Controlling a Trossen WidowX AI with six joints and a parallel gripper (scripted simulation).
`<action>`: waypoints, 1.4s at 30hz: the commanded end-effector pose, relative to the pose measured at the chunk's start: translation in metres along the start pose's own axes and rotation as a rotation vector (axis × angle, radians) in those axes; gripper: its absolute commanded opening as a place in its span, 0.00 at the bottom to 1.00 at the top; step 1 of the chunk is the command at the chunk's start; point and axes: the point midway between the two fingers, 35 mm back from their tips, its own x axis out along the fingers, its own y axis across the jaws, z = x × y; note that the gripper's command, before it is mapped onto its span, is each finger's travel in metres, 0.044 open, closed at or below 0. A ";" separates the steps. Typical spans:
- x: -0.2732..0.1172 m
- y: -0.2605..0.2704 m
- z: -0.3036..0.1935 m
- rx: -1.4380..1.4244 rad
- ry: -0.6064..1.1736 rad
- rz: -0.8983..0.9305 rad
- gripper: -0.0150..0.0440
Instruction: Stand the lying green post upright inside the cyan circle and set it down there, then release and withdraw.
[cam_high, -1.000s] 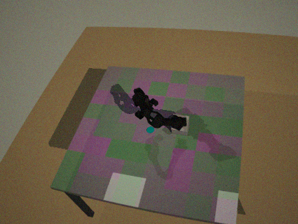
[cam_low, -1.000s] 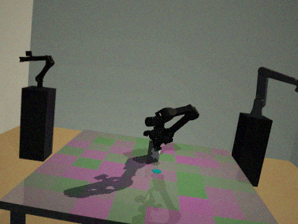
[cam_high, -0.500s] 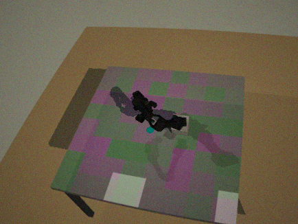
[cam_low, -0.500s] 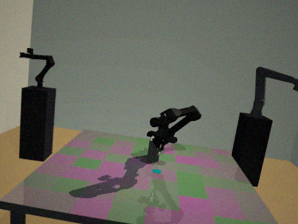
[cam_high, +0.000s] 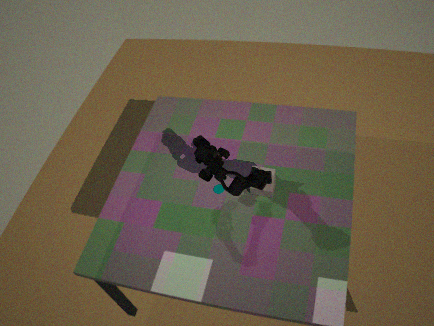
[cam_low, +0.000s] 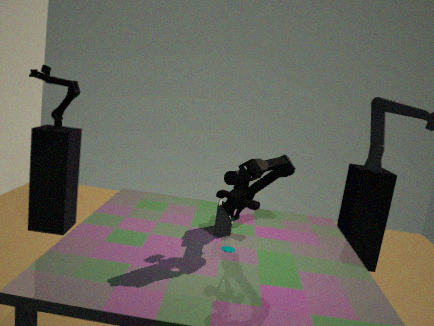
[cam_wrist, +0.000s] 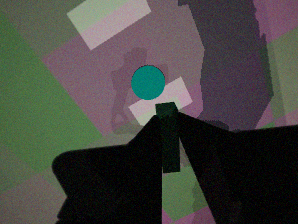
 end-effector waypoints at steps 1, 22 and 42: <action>0.001 0.001 -0.004 -0.001 -0.013 -0.022 0.29; 0.004 0.001 -0.014 -0.003 -0.099 -0.108 0.29; 0.007 0.001 -0.022 -0.001 -0.197 -0.175 0.29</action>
